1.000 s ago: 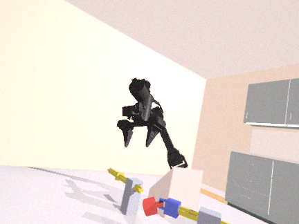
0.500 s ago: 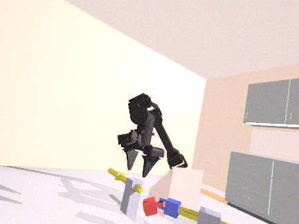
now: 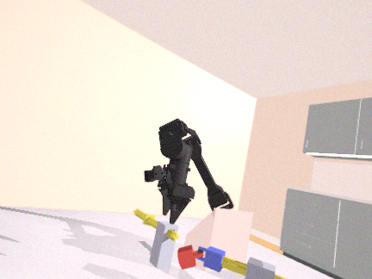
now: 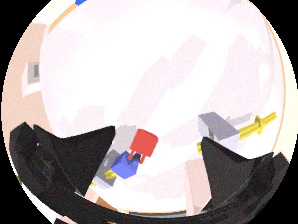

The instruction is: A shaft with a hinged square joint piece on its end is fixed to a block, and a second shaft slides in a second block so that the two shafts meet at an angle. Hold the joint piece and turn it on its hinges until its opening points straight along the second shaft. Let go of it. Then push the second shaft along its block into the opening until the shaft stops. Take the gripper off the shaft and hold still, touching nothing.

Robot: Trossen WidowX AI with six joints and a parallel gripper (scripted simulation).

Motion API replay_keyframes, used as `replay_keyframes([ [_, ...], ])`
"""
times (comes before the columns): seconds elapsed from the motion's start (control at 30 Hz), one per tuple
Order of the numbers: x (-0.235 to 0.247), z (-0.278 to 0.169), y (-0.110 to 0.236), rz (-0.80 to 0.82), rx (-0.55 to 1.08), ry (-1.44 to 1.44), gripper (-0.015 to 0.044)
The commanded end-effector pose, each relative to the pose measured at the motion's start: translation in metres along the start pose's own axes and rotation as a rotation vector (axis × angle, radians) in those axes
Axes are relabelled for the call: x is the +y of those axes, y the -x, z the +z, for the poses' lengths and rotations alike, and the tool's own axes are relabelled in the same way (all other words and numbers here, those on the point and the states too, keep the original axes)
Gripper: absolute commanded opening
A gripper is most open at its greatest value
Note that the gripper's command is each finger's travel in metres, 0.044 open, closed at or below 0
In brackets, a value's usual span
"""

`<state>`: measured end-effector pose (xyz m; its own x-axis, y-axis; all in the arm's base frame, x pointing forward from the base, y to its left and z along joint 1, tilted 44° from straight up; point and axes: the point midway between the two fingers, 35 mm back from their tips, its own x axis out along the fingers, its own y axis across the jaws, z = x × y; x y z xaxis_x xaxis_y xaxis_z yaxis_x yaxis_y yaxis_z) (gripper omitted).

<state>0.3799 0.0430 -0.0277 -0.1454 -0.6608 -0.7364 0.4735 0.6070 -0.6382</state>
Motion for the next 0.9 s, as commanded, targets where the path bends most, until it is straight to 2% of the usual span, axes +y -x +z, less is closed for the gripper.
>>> replay_keyframes([
  [0.0, 0.000, 0.000, -0.005, -0.006, -0.003, -0.112, 0.0440],
  [0.2, 0.001, 0.000, -0.010, -0.006, -0.004, -0.293, 0.0440],
  [0.43, 0.001, 0.001, -0.014, -0.006, -0.004, -0.313, 0.0440],
  [0.87, 0.000, 0.002, -0.087, -0.008, -0.006, -0.314, 0.0440],
])
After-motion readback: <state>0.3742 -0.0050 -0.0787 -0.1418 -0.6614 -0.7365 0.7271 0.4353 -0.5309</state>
